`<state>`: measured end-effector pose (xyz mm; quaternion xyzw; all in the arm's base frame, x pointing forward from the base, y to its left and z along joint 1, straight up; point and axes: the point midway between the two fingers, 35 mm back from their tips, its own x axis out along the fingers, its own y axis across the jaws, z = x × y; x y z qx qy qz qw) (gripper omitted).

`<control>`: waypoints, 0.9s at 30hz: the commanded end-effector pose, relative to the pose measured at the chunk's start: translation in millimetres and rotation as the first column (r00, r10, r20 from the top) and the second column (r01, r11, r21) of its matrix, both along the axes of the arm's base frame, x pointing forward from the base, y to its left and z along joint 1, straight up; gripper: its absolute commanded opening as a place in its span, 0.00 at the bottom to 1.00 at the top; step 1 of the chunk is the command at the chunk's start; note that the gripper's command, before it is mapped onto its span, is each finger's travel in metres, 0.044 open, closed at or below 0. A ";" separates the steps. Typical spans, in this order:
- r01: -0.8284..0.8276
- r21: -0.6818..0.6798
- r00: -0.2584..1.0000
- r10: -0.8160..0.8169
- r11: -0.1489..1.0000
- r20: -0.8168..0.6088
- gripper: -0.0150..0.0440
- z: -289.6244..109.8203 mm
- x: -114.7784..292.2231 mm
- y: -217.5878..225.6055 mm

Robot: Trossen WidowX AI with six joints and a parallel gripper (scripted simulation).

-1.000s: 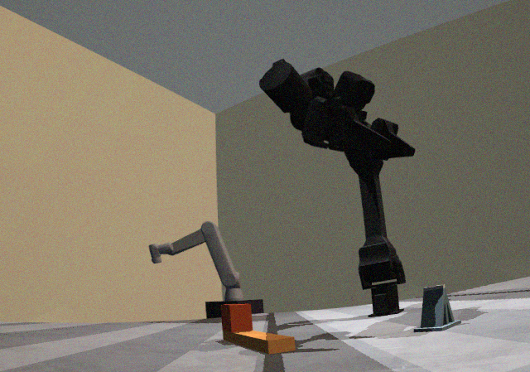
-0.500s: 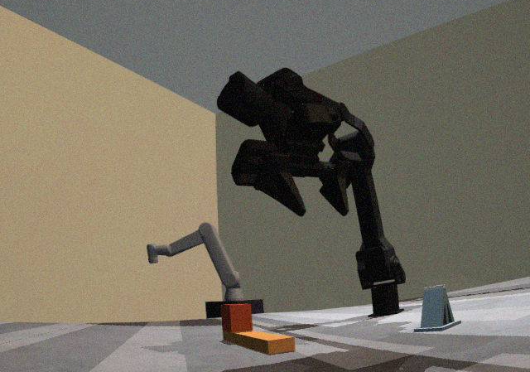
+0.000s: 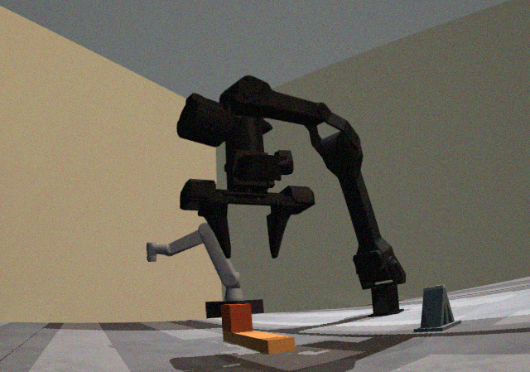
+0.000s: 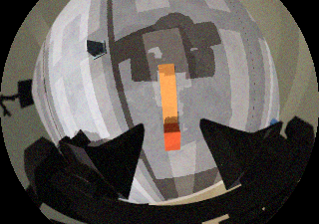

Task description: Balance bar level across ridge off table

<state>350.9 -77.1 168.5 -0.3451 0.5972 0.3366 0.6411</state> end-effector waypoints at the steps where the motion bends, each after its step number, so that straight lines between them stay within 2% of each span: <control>1: -0.002 -0.028 1.000 0.001 1.000 -0.026 0.79 -4.4 0.7 -7.2; 7: -0.002 -0.028 1.000 0.001 1.000 -0.026 0.79 -20.2 3.3 -7.9; 17: -0.002 -0.028 1.000 0.001 1.000 -0.026 0.79 -86.7 4.1 -8.1; 27: -0.002 -0.028 1.000 0.001 1.000 -0.026 0.79 -93.7 3.8 -8.0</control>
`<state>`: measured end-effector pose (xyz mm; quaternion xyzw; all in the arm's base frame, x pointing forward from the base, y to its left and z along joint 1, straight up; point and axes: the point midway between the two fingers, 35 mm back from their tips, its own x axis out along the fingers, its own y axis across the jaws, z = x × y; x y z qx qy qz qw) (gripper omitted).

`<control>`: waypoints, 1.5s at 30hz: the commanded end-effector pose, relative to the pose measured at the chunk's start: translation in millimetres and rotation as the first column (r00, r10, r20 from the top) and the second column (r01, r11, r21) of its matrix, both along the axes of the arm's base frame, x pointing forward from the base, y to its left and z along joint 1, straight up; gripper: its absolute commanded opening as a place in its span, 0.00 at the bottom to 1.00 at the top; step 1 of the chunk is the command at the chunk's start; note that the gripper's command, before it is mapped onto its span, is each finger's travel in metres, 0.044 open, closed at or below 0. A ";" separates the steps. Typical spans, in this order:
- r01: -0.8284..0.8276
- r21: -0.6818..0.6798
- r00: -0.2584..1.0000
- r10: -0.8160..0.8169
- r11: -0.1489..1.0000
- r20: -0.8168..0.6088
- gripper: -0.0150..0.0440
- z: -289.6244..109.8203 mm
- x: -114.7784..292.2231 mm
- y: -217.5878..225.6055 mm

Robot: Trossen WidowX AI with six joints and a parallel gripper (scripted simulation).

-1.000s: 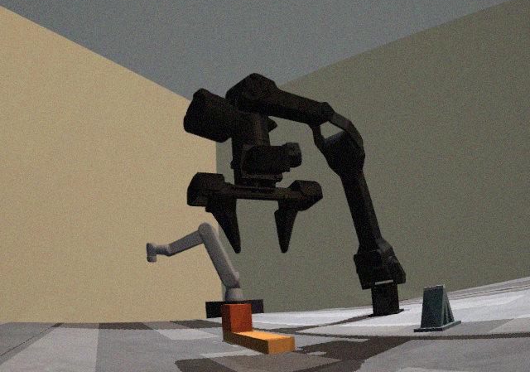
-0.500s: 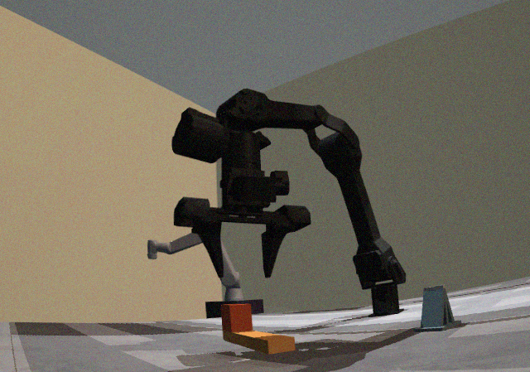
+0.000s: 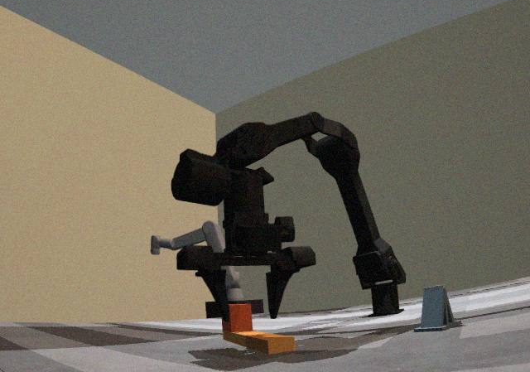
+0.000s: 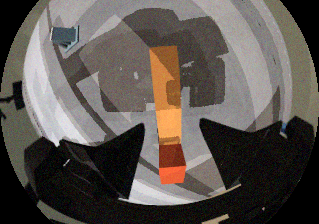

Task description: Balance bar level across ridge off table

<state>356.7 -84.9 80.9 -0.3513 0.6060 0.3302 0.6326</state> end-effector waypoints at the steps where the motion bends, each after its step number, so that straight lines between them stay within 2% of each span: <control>1: -0.002 0.000 1.000 0.002 1.000 -0.013 0.79 -7.4 -2.0 -0.1; 15: -0.002 0.000 1.000 0.002 1.000 -0.013 0.79 -29.1 -1.4 -0.3; 45: -0.002 0.000 1.000 0.002 1.000 -0.013 0.79 -29.3 -1.4 -0.3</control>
